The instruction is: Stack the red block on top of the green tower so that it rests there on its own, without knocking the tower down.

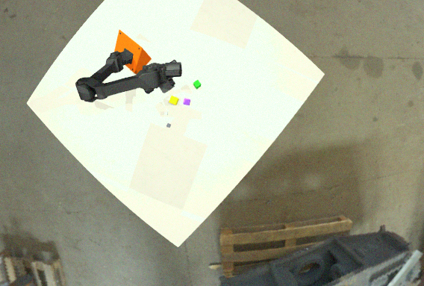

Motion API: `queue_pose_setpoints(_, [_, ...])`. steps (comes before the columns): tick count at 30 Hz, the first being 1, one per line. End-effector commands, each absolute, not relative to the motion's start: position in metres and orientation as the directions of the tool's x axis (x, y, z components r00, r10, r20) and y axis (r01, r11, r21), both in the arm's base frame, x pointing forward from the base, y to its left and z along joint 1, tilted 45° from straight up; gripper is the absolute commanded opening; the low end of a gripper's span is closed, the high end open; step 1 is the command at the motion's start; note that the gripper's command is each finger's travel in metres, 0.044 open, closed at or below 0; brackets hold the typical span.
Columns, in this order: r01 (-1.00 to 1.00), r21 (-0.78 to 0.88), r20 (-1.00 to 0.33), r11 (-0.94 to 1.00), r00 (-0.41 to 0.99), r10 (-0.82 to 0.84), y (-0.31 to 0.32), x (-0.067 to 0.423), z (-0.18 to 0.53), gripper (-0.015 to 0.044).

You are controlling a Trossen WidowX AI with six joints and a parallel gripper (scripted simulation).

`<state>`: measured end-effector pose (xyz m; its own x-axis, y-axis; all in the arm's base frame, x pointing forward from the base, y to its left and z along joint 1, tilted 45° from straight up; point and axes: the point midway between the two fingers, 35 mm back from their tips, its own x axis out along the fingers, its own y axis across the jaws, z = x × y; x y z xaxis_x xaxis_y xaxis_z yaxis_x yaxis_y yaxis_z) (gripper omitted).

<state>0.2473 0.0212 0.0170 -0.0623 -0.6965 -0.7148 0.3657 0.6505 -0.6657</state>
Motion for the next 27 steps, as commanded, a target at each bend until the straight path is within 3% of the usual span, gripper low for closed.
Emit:
queue_pose_setpoints(1, [0.374, -0.658, -0.721, 0.654, -0.061, -0.691, 0.033, 0.248, 0.029, 0.0000])
queue_pose_setpoints(11, [0.374, -0.658, -0.721, 0.654, -0.061, -0.691, 0.034, 0.251, 0.029, 0.0000])
queue_pose_setpoints(27, [0.377, -0.655, -0.722, 0.655, -0.058, -0.689, 0.059, 0.305, 0.013, 0.0000])
